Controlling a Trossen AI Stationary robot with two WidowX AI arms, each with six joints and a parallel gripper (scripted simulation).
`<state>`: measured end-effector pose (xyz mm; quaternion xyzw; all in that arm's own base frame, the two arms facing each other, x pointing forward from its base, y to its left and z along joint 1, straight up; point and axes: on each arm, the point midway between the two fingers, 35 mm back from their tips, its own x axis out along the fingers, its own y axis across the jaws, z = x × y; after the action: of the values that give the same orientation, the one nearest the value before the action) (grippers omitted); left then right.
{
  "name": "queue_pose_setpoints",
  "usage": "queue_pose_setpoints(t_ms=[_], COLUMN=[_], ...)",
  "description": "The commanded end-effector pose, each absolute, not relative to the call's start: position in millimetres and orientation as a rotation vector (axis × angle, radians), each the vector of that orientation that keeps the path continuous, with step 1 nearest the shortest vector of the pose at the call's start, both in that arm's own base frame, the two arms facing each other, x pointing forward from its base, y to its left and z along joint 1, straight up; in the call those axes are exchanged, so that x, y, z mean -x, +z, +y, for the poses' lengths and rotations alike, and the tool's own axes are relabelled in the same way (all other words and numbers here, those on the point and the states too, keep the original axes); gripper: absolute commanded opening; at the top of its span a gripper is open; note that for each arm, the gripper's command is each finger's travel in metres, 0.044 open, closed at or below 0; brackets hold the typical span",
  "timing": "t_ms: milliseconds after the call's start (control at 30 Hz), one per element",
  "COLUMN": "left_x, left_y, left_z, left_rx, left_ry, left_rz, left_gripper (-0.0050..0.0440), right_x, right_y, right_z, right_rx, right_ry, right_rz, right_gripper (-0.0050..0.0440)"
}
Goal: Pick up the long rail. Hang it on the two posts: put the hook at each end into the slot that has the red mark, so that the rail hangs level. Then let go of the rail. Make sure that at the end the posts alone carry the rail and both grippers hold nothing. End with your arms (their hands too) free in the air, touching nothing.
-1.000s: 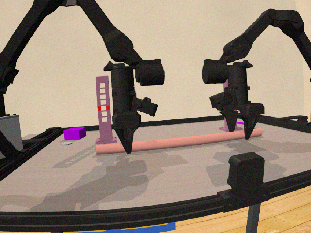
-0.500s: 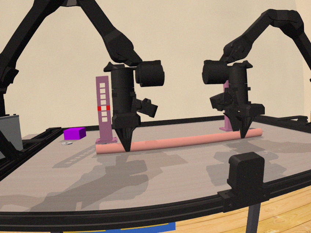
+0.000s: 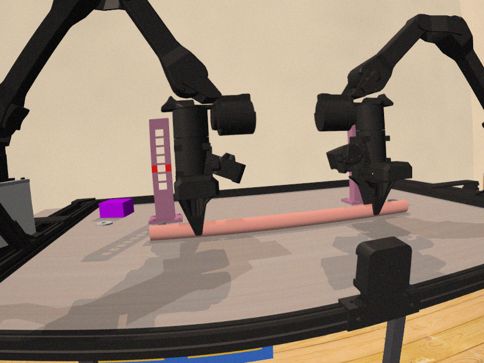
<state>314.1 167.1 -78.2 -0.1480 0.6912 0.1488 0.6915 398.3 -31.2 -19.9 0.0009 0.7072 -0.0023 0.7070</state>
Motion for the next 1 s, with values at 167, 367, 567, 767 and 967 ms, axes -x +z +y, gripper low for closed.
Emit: queue_pose_setpoints(t_ms=[167,367,567,767,967], left_x=[-314,-313,-312,-311,-311], left_y=[-79,-56,-35,-28,-30], left_z=[167,167,166,165,165], left_rx=[0.331,0.331,0.331,0.331,0.33], left_ry=[0.331,0.331,0.331,0.331,0.332], left_rz=[1.545,1.545,1.545,1.545,1.541], left_gripper=[0.0056,0.0,0.0,0.0,0.0], right_x=[-398,-398,-396,-395,-395], right_y=[-21,2,22,30,29], right_z=[-31,-31,-31,-31,-31], right_rx=[-0.003,-0.003,-0.003,-0.003,-0.003], right_ry=[-0.003,-0.003,-0.003,-0.003,-0.003], right_rz=[1.571,1.571,1.571,1.571,1.575], right_gripper=[0.0056,0.0,0.0,0.0,0.0])
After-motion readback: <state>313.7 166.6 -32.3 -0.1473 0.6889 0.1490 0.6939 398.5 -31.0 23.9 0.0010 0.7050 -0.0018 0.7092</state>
